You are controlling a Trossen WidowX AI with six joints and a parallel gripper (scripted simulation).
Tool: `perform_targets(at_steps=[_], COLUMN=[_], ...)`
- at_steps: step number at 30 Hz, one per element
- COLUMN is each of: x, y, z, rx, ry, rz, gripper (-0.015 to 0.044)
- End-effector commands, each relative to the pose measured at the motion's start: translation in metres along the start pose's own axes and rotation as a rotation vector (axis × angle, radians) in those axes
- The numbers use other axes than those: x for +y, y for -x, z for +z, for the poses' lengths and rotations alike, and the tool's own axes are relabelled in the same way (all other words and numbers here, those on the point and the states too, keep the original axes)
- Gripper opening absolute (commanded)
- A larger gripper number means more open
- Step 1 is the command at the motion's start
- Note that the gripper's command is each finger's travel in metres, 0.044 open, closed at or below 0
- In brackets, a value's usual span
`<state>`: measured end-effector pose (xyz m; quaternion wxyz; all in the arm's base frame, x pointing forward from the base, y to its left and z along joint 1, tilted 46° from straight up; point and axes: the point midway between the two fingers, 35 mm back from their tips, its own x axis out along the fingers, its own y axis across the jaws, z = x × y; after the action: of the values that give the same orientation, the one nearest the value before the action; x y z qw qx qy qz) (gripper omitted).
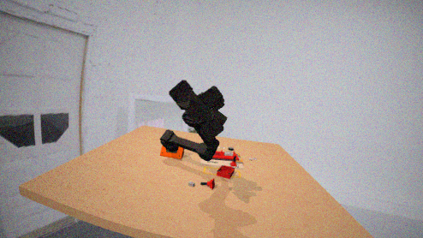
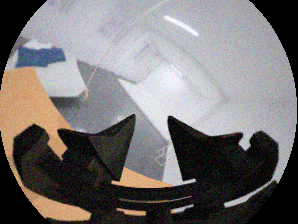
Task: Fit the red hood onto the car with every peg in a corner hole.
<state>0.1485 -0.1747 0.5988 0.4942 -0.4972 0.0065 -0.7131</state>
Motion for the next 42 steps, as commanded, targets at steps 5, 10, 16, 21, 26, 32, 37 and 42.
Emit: perform_targets(at_steps=[5,10,16,21,26,32,37,42], x=[-0.048,-0.118,-0.204,-0.264,-0.309,-0.339,-0.343,-0.329], y=[-0.007,-0.002,0.028,0.072,0.128,0.203,0.265,0.325], z=[-0.017,-0.036,-0.047,-0.043,-0.029,0.001,0.031,0.065], rx=[0.015,0.043,0.099,0.156,0.223,0.318,0.407,0.495], ry=[0.072,0.194,0.356,0.505,0.663,0.851,1.0,1.12], rz=[-0.158,-0.391,-0.692,-0.948,-1.203,-1.508,-1.752,-2.011], gripper=[0.035,0.044,0.044,0.044,0.044,0.044,0.044,0.044])
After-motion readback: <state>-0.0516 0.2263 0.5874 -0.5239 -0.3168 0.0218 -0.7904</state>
